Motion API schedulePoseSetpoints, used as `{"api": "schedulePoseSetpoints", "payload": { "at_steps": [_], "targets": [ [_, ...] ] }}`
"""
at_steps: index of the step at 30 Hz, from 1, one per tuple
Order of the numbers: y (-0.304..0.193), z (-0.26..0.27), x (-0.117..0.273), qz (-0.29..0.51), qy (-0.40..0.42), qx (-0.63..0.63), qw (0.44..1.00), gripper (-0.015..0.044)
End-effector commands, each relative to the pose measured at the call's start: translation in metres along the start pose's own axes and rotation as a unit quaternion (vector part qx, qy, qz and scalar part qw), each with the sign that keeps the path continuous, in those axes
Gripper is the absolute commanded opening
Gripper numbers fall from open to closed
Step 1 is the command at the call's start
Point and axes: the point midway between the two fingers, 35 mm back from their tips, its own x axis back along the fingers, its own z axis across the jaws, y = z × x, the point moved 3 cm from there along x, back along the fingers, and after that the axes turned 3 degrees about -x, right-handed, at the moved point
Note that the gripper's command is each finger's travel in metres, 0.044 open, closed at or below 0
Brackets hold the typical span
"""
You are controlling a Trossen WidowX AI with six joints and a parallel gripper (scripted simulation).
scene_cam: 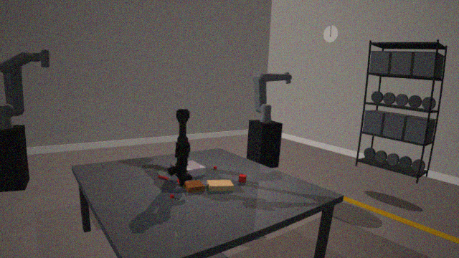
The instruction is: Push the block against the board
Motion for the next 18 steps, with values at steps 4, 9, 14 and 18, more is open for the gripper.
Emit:
{"api": "schedulePoseSetpoints", "payload": {
  "at_steps": [4, 9, 14, 18],
  "targets": [
    [-0.013, 0.0, 0.0, 0.004, -0.001, 0.002, 1.0, 0.0],
    [-0.021, 0.0, 0.0, 0.004, -0.001, 0.002, 1.0, 0.0],
    [-0.028, 0.001, 0.0, 0.004, 0.0, 0.002, 1.0, 0.0],
    [-0.033, 0.002, 0.0, 0.004, 0.0, 0.002, 1.0, 0.0]
  ]
}}
